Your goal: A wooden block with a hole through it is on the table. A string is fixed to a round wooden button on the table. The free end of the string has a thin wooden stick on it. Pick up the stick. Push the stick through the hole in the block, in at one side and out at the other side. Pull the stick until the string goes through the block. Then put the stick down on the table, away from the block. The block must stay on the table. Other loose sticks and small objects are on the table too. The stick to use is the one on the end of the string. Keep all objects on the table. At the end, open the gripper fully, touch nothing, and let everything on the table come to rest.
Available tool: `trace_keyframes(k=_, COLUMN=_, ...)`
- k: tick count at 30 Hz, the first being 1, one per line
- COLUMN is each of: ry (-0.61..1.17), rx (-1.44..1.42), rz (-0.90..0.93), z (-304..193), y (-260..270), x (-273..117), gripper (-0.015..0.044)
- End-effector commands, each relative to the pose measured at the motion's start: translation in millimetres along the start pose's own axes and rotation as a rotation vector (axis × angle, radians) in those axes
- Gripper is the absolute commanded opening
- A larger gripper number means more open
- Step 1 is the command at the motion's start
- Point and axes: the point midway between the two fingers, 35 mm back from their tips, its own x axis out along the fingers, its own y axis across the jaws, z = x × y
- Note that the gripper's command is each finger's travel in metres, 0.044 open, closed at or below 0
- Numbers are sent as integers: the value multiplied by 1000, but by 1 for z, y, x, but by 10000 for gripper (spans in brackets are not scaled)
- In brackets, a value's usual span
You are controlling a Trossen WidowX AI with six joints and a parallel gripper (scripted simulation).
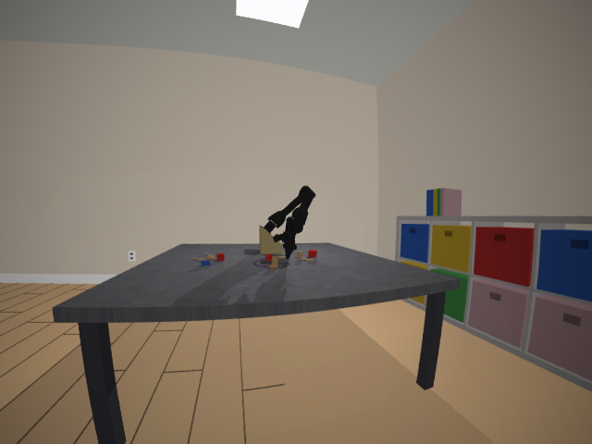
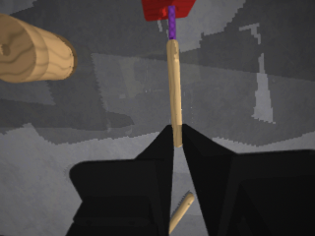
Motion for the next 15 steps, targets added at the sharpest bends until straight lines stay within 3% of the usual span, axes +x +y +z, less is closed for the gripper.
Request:
trace_keyframes(k=1, ry=4, rx=-4, rz=2, z=-6, y=2, x=-2, gripper=0)
trace_keyframes(k=15, ry=5, rx=-6, rz=-10, z=-18, y=3, x=-3, gripper=0)
